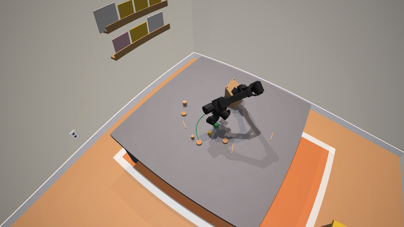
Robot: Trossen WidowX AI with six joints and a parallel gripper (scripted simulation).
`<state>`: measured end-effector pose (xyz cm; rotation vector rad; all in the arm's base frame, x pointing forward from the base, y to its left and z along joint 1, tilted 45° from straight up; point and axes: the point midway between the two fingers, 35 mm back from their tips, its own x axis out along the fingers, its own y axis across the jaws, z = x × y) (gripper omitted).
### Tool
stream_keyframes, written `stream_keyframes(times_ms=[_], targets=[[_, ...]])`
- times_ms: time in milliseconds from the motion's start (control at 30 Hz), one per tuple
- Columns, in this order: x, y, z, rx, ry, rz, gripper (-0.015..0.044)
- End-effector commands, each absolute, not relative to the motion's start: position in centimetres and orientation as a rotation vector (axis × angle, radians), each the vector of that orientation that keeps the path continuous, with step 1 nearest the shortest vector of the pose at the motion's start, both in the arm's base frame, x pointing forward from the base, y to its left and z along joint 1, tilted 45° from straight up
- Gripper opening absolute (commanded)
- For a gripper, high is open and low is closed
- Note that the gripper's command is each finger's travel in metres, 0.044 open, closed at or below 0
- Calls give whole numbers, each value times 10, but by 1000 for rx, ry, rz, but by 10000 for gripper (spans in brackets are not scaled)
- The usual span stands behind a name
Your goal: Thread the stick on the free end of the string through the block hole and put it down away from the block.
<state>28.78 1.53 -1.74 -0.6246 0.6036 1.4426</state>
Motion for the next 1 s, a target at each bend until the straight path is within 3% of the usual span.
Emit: stream_keyframes(times_ms=[0, 400, 633, 967], targets=[[288, 15, -17, -625, 604, 1443, 0], [288, 15, -17, -625, 604, 1443, 0], [283, 1, -30, -157, 987, 1170, 184], [271, -25, -53, 703, 1491, 491, 440]])
